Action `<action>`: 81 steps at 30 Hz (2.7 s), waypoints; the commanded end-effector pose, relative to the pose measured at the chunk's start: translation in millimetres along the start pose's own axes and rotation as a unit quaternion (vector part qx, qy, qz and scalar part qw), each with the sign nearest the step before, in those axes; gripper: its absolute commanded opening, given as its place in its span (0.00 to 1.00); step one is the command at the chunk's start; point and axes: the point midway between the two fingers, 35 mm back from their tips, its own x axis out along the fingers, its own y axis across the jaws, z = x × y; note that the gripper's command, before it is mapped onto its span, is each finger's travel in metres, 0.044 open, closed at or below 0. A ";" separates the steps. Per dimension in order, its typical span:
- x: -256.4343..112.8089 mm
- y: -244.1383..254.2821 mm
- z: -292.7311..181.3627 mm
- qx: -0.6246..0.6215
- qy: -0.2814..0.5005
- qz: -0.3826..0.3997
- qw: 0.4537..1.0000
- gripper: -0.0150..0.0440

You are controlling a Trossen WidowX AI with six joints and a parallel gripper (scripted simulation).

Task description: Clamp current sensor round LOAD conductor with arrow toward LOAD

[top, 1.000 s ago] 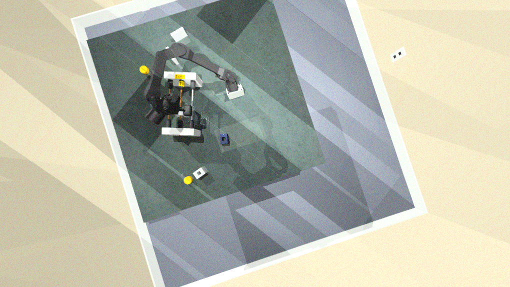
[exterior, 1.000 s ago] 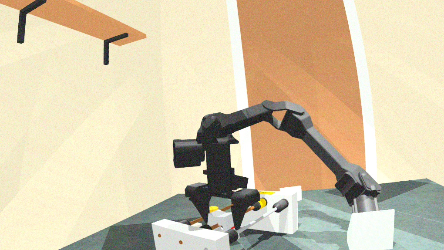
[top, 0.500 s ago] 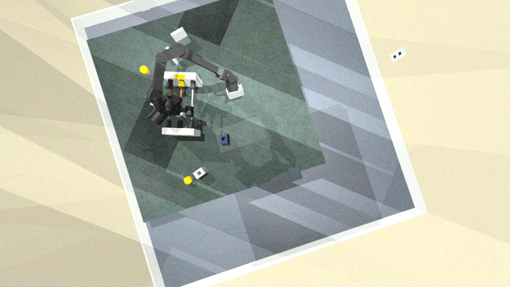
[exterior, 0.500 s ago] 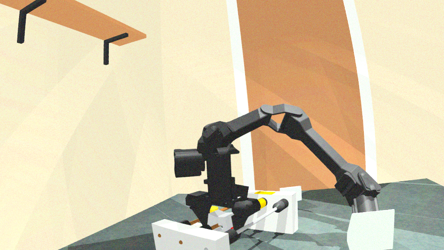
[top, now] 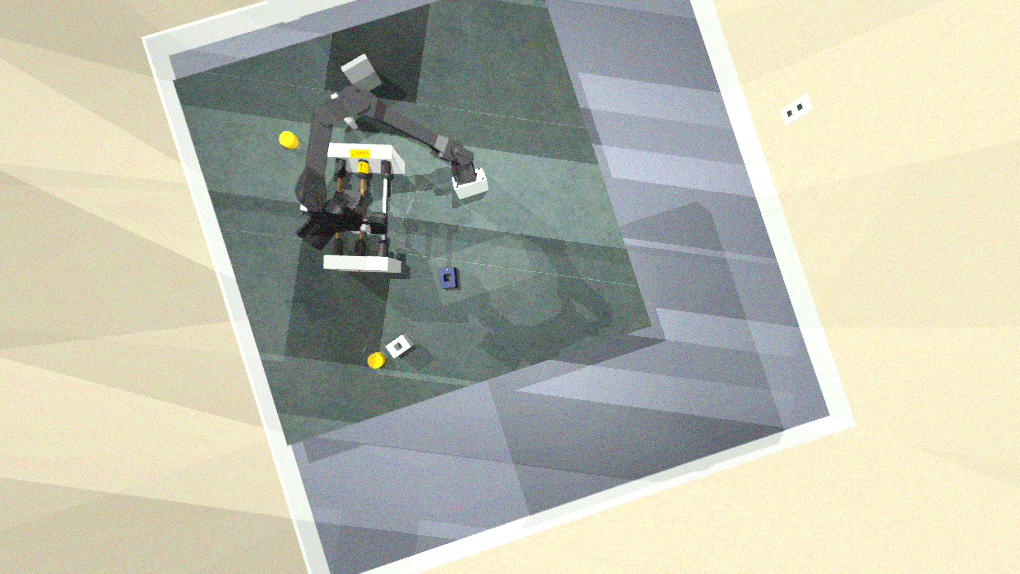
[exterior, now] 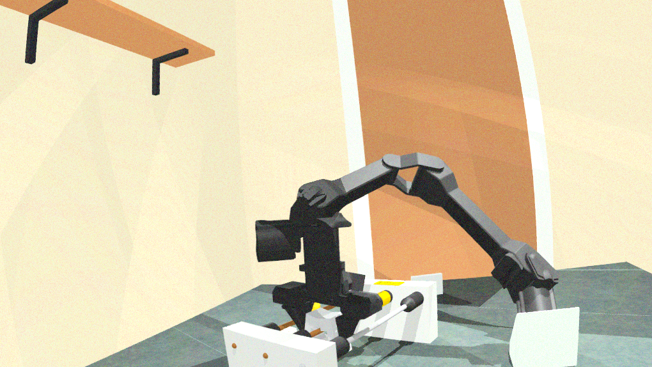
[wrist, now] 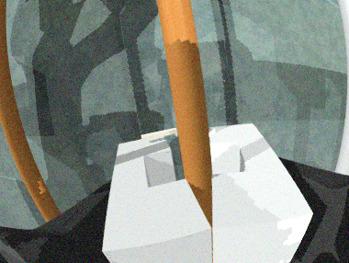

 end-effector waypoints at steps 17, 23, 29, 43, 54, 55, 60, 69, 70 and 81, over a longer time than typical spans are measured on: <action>-0.3 -0.3 0.2 0.000 0.000 0.000 1.000 0.32; -0.3 -0.3 0.2 0.000 0.000 0.000 1.000 0.25; -0.3 -0.3 0.2 0.000 0.000 0.000 1.000 0.25; -0.3 -0.3 0.2 0.000 0.000 0.000 1.000 0.25; -0.3 -0.3 0.2 0.000 0.000 0.000 1.000 0.25; -0.3 -0.3 0.2 0.000 0.000 0.000 1.000 0.25; -0.3 -0.3 0.2 0.000 0.000 0.000 1.000 0.25; -0.3 0.0 -0.1 0.000 0.000 0.002 1.000 0.25; -0.6 0.0 -0.2 0.000 0.000 0.005 1.000 0.25; -12.1 0.6 -0.7 -0.003 -0.001 0.095 0.996 0.25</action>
